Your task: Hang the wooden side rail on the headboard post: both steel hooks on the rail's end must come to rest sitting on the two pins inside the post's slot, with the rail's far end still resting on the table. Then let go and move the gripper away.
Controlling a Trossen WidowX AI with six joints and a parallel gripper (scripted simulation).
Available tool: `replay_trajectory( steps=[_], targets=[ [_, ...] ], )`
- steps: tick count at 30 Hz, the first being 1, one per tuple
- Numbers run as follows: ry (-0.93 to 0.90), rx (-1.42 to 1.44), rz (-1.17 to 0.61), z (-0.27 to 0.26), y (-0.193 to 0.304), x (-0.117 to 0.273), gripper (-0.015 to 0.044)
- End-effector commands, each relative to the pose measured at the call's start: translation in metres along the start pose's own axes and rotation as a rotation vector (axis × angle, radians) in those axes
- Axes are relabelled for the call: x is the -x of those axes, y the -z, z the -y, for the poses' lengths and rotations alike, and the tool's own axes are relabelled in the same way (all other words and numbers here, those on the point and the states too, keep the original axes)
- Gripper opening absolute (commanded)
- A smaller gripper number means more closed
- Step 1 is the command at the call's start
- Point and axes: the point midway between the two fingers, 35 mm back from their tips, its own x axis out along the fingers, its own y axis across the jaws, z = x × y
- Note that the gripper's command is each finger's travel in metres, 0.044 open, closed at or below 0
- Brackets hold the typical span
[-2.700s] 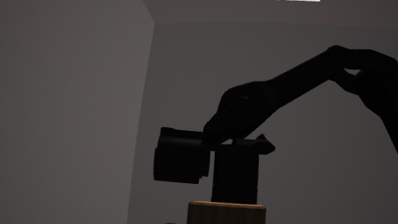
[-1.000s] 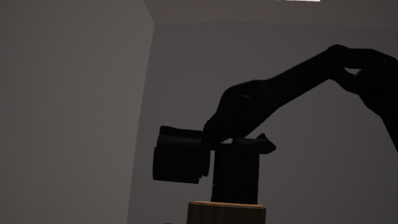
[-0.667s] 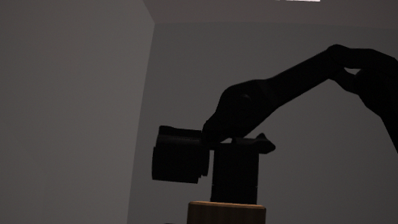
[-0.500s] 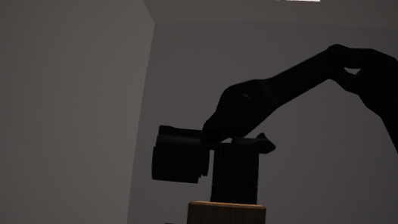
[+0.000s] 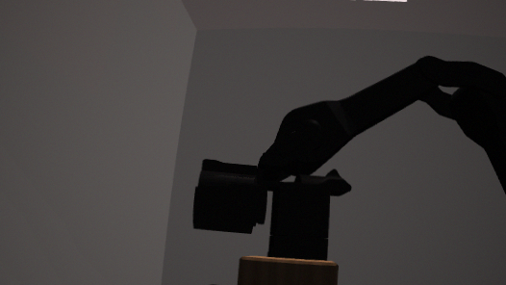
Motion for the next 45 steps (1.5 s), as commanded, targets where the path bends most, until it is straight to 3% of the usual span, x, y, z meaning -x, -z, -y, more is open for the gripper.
replay_trajectory(
  steps=[1,45],
  targets=[
    [-0.003,-0.004,-0.005,0.0002,0.0021,0.0007,0.0000],
    [-0.004,-0.004,-0.005,-0.0015,0.0062,0.0021,0.0000]
  ],
)
